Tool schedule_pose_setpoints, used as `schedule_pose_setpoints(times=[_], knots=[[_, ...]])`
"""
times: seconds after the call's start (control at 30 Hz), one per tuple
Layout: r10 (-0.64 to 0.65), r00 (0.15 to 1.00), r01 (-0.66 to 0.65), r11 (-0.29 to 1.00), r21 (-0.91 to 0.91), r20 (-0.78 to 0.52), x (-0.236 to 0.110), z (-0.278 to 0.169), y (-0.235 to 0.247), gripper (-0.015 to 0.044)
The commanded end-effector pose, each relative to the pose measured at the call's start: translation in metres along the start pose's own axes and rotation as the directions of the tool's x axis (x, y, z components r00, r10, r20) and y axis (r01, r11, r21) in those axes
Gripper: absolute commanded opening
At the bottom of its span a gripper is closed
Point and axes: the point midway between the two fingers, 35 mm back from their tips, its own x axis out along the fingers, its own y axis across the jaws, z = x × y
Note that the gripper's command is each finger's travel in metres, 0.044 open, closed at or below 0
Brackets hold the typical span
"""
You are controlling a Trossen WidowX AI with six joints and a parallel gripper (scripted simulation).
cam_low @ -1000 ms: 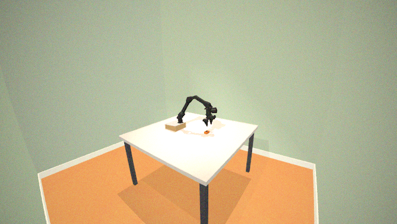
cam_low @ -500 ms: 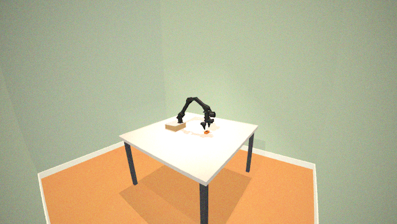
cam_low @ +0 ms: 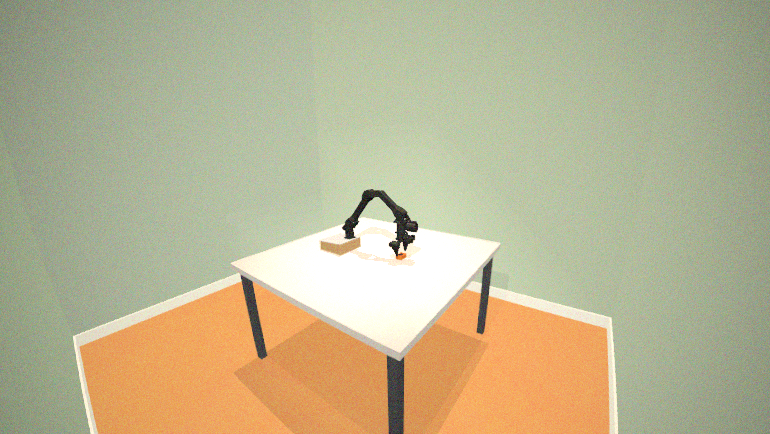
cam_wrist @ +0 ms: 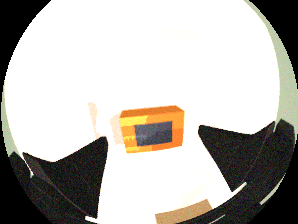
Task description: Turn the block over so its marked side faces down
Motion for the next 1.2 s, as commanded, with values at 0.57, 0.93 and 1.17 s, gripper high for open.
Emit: schedule_pose_setpoints(times=[0.57, 0.93, 1.17], knots=[[0.005, 1.0, -0.005, 1.0, -0.004, -0.001, 0.022, -0.001, 0.001, 0.0282], [0.005, 1.0, -0.005, 1.0, -0.004, -0.001, 0.022, -0.001, 0.001, 0.0209], [0.005, 1.0, -0.005, 1.0, -0.004, -0.001, 0.022, -0.001, 0.001, 0.0162]])
